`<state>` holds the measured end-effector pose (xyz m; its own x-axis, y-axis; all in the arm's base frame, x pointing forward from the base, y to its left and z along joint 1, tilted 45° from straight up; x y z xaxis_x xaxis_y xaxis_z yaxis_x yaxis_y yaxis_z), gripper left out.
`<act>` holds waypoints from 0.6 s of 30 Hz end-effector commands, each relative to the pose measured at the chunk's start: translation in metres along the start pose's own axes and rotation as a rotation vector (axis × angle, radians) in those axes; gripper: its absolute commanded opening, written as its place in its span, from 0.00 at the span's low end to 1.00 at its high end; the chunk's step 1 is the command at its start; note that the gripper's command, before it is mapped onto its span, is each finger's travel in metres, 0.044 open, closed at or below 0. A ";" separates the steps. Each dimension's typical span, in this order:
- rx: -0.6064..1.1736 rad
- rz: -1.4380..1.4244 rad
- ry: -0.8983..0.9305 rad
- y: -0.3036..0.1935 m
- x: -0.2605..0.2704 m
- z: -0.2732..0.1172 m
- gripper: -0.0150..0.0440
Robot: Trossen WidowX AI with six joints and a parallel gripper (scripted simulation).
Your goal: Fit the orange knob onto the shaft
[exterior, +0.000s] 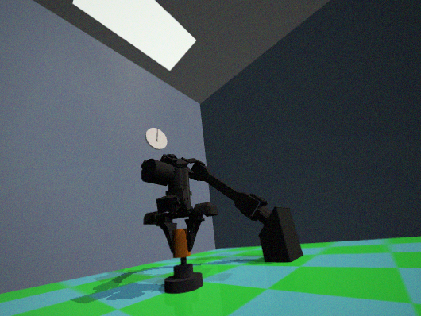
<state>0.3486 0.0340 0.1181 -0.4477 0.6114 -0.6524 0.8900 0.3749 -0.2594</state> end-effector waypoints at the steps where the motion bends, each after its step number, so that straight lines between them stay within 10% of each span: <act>1: -0.003 -0.001 -0.004 0.001 0.000 0.001 0.25; 18: -0.002 -0.208 -0.004 -0.003 0.002 -0.003 0.25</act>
<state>0.3471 0.0365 0.1202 -0.5515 0.5608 -0.6176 0.8294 0.4477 -0.3341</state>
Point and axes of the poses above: the point midway between the two fingers, 35 mm back from their tips, its own z axis out along the fingers, its own x axis across the jaws, y = z × x, the point moved 9 cm from there along -z, back along the fingers, and after that the axes turned 1 degree about z, right-handed, at the moved point
